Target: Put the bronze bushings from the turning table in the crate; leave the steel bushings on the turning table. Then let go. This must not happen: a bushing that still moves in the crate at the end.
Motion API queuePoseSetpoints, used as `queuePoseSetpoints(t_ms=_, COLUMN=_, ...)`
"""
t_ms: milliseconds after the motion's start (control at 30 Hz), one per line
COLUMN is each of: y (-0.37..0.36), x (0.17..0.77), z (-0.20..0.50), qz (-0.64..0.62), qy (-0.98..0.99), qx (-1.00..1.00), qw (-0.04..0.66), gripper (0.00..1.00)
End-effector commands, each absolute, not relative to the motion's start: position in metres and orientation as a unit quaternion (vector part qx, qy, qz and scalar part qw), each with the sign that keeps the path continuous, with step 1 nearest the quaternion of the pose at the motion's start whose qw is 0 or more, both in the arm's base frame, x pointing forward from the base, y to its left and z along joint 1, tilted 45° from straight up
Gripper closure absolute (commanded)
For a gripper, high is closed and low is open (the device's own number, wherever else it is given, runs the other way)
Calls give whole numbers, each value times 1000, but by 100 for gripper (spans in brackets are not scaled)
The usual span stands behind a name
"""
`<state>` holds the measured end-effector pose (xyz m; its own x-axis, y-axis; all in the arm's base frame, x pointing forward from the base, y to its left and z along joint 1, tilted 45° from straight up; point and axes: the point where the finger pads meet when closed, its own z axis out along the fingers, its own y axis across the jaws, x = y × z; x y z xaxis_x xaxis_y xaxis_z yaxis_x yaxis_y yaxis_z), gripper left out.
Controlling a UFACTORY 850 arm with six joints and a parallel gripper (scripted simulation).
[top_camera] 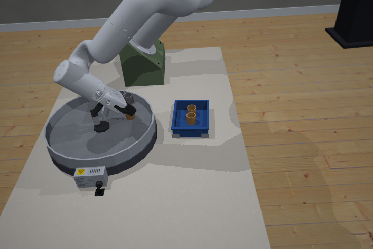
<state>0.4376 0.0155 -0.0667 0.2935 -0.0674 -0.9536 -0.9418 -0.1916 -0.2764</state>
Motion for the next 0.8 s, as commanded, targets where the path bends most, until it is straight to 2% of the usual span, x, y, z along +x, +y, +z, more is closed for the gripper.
queuePoseSetpoints(t_ms=0, y=16, x=443, z=-65, qz=441, qy=399, qx=-633, qw=496, gripper=100)
queuePoseSetpoints(t_ms=767, y=19, x=492, z=-58, qz=441, qy=399, qx=-633, qw=496, gripper=100)
